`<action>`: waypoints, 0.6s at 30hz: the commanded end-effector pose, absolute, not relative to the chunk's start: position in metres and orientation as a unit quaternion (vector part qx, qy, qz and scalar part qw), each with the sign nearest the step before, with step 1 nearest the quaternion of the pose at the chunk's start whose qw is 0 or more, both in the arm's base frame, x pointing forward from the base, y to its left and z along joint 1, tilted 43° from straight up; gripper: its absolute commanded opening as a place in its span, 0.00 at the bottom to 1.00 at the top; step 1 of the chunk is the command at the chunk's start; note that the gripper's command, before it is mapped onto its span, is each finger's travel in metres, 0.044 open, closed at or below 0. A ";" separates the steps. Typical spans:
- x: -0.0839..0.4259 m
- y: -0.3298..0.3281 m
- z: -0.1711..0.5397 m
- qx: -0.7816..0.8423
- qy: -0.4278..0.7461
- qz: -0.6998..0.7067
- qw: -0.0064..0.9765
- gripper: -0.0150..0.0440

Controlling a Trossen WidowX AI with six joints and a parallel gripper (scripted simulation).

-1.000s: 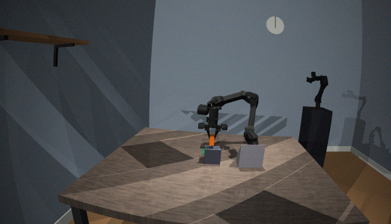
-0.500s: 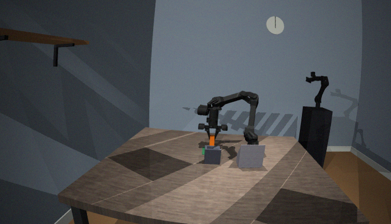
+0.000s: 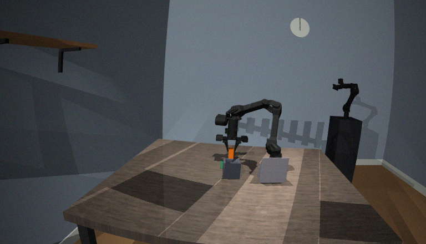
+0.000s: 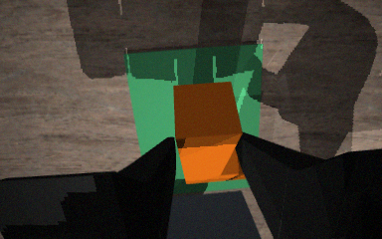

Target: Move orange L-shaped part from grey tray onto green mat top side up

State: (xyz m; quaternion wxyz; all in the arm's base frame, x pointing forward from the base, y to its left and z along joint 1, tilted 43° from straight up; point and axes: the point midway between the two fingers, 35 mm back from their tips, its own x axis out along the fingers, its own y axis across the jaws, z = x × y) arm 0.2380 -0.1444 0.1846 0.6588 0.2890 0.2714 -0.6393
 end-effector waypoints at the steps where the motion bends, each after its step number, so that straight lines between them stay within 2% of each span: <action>1: 0.238 -0.143 0.186 0.289 0.272 -0.639 0.659 0.70; 6: 0.240 -0.114 0.214 0.286 0.280 -0.632 0.664 0.92; 10: 0.235 -0.085 0.245 0.278 0.285 -0.625 0.671 0.93; 18: 0.236 -0.084 0.243 0.281 0.287 -0.620 0.675 0.93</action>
